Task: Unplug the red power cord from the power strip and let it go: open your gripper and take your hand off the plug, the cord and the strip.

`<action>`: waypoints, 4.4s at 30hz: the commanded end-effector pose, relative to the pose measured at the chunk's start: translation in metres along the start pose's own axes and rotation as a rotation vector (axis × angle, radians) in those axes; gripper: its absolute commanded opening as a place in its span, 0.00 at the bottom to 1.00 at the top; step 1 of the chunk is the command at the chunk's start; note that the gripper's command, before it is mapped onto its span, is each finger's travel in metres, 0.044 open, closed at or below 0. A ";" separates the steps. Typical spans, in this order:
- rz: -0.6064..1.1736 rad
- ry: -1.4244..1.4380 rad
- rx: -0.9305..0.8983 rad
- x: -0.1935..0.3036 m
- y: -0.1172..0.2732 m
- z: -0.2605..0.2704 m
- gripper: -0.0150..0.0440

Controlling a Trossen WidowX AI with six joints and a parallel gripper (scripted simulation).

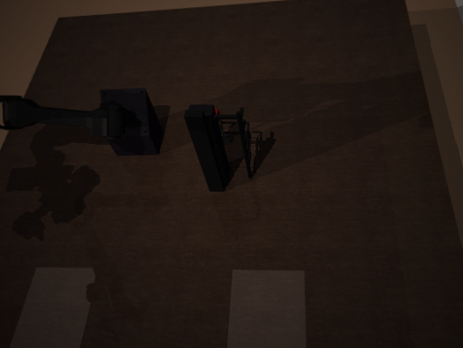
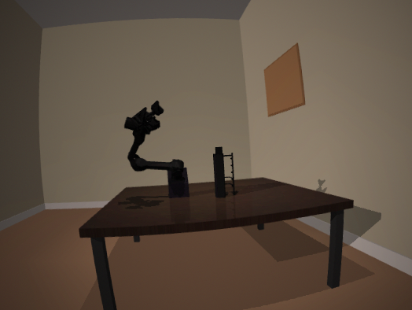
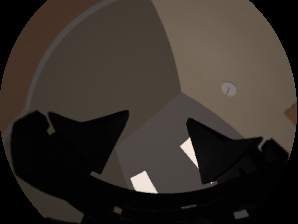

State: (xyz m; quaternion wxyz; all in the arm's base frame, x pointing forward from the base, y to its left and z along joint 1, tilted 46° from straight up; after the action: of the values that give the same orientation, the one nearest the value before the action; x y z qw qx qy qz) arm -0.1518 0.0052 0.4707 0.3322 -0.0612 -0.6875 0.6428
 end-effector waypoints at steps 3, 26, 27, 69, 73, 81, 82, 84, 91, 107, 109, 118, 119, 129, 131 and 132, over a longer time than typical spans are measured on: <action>-0.032 0.032 0.015 -0.007 -0.007 -0.003 0.80; -0.458 1.122 1.094 -0.226 -0.085 -0.168 0.53; -0.439 1.172 1.165 -0.234 -0.083 -0.177 0.53; 3.342 -0.108 2.501 -0.383 0.212 -0.357 0.53; 3.342 -0.108 2.501 -0.383 0.212 -0.358 0.53; 3.343 -0.109 2.500 -0.384 0.204 -0.351 0.53; 3.343 -0.109 2.500 -0.384 0.202 -0.350 0.53; 3.343 -0.109 2.500 -0.385 0.200 -0.348 0.53; 3.343 -0.110 2.501 -0.385 0.191 -0.341 0.53; 3.343 -0.112 2.502 -0.386 0.181 -0.331 0.53; 3.343 -0.112 2.502 -0.388 0.182 -0.331 0.53; 3.343 -0.112 2.503 -0.394 0.187 -0.325 0.53; 3.343 -0.112 2.503 -0.394 0.187 -0.325 0.53; 3.339 -0.093 2.504 -0.393 0.186 -0.327 0.38; 3.339 -0.093 2.504 -0.393 0.186 -0.327 0.36; 3.339 -0.093 2.504 -0.393 0.186 -0.327 0.35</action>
State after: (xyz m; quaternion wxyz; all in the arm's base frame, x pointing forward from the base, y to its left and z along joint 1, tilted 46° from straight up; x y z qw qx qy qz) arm 0.2628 0.1110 0.1348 0.5939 0.2619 -0.7095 -0.2744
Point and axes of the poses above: the point midway between the two fingers, 35 mm back from their tips, its own y axis back along the fingers, its own z axis across the jaws, x = y × z, the point moved 10 cm from there along y, back along the fingers, and after that the axes turned 8 degrees about -y, right-handed, at the moved point
